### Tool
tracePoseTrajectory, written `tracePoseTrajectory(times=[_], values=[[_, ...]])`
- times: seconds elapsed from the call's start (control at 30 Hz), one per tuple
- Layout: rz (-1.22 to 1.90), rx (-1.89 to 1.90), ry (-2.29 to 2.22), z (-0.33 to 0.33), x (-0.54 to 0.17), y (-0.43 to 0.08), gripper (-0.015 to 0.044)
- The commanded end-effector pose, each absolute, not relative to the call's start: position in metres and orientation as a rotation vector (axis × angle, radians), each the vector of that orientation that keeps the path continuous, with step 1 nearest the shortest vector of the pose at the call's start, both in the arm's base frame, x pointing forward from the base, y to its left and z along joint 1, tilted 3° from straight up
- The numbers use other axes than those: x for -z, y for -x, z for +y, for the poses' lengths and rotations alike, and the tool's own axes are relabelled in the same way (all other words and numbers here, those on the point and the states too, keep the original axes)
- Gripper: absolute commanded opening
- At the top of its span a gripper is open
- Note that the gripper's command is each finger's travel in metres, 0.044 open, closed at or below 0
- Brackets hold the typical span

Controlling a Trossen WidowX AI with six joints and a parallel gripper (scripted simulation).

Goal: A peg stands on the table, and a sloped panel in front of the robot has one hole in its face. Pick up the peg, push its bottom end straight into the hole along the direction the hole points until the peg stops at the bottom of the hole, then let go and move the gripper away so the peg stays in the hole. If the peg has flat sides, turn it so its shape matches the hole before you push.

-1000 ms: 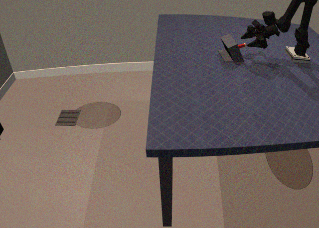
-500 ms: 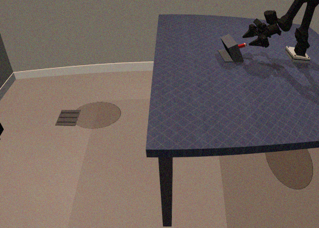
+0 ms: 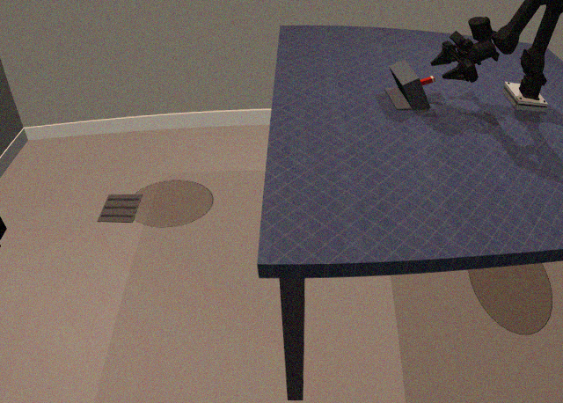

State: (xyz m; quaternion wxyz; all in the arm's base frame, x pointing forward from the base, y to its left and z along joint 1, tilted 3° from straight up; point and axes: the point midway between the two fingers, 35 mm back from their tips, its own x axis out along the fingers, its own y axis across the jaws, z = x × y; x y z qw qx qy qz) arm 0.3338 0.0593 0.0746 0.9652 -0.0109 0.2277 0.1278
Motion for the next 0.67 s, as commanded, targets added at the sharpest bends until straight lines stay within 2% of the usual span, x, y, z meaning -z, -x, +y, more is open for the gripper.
tracePoseTrajectory(times=[0.0,0.63], values=[[0.458,-0.262,0.025,0.059,-0.077,-0.331,0.044],[0.458,-0.261,0.025,0.055,-0.084,-0.32,0.044]])
